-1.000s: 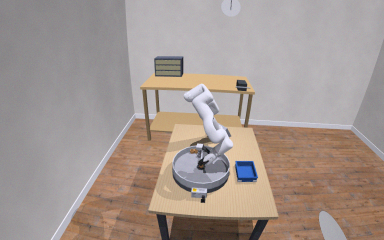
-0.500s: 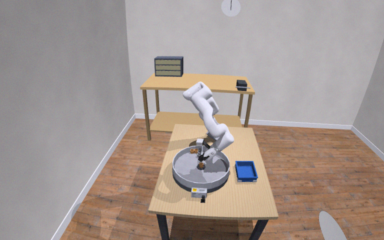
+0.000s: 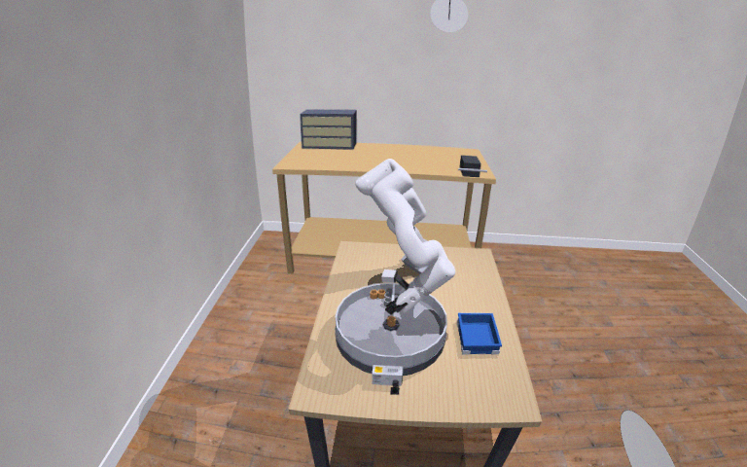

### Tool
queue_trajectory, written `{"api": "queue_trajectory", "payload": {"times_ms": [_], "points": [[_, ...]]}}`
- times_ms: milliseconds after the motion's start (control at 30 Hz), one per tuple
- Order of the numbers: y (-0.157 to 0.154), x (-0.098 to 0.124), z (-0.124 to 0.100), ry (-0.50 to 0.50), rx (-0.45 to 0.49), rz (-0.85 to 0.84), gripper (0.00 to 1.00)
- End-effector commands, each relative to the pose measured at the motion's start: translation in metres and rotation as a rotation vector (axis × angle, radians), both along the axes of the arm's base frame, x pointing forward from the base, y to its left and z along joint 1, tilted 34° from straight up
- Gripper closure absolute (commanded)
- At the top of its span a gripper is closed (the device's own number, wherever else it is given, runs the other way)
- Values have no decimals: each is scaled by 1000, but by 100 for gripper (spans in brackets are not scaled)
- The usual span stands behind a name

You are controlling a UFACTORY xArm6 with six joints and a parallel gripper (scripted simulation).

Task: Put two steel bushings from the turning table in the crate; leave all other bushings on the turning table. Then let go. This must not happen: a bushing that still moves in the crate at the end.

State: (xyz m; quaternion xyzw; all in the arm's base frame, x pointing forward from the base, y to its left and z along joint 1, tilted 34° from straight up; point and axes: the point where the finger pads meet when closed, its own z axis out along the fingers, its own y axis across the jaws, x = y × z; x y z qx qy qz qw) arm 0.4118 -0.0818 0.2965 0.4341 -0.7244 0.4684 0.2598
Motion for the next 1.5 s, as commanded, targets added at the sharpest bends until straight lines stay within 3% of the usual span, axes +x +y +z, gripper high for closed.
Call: {"api": "queue_trajectory", "payload": {"times_ms": [0, 1000, 1467], "points": [[1, 1, 1, -3, 1, 1, 88], [0, 0, 1, -7, 4, -6, 90], [-8, -39, -10, -185, 138, -342, 90]]}}
